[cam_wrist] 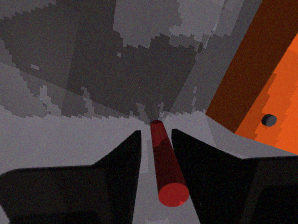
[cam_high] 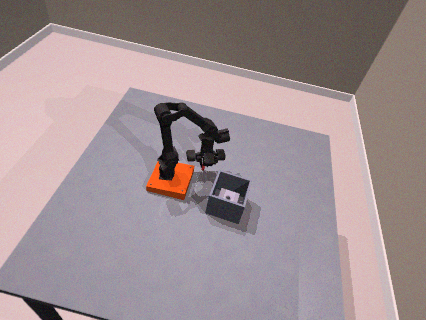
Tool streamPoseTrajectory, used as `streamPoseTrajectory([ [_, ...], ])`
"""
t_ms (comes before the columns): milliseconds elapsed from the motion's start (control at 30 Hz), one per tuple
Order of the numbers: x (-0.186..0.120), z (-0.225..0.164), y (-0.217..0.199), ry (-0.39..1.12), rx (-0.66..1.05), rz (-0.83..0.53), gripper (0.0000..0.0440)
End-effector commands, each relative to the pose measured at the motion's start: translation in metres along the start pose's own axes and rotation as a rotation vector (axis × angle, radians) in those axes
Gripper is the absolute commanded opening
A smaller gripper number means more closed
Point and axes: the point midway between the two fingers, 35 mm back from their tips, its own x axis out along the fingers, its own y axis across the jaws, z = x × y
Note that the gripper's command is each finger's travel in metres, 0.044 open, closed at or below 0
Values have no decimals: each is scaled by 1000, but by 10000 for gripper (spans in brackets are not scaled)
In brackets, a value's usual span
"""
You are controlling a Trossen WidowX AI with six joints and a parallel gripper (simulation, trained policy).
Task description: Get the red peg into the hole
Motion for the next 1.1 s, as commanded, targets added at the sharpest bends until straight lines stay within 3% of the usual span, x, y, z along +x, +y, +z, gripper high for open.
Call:
streamPoseTrajectory([
  [0, 0, -1, 9, 0, -30, 19, 15],
  [33, -1, -2, 10, 2, -37, 23, 0],
  [600, -63, 1, 45, 65, -24, 217, 0],
  [1067, -129, 38, 59, 8, -32, 341, 0],
])
